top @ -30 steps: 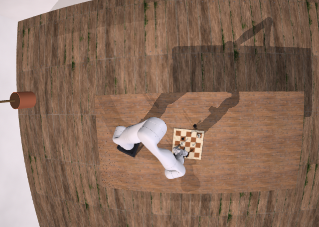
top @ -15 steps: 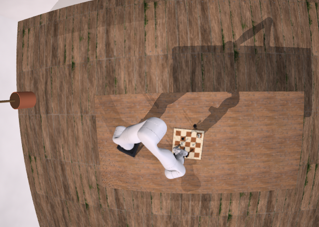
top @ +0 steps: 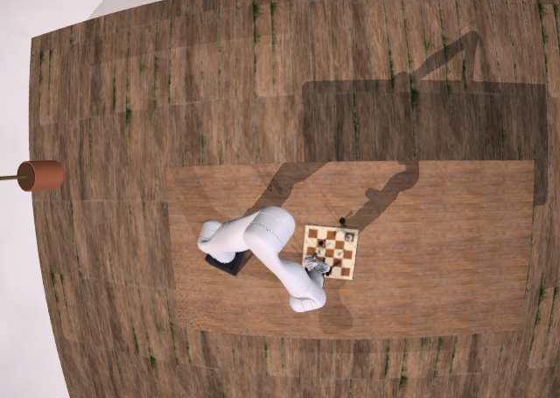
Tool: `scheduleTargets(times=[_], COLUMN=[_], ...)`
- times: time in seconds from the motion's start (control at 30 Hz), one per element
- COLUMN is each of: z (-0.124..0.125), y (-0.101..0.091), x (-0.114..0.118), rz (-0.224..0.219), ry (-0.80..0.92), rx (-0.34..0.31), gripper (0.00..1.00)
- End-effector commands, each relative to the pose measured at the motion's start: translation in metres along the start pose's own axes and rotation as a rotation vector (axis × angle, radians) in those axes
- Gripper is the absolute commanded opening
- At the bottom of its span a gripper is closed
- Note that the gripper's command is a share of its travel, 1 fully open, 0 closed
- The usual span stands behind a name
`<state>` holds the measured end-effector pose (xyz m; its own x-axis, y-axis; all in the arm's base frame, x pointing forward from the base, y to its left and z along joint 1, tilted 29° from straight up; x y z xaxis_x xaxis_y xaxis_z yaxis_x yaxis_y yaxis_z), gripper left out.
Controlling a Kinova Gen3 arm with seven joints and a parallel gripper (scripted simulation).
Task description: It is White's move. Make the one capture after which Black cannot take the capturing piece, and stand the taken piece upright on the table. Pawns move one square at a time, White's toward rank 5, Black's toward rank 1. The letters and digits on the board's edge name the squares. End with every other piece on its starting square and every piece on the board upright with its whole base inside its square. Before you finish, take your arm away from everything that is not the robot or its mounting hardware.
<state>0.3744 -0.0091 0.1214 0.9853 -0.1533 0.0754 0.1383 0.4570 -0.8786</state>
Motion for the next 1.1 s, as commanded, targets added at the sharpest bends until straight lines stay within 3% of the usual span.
scheduleTargets(times=[0.0,1.07], z=[0.000,0.000], y=[0.003,0.040], x=[-0.001,-0.001], rz=[0.003,0.003], ry=[0.002,0.002], rx=[0.000,0.000], gripper=[0.79,0.79])
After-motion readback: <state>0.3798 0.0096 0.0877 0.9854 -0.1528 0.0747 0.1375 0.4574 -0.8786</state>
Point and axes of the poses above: the point where the finger pads meet when closed, its own y axis out along the fingers, its own x axis across the jaws, z = x × y, the point moved 1 cm from there along -y, back along the fingers, and after that the axes turned 3 degrees about -y, right-handed, at the moved point
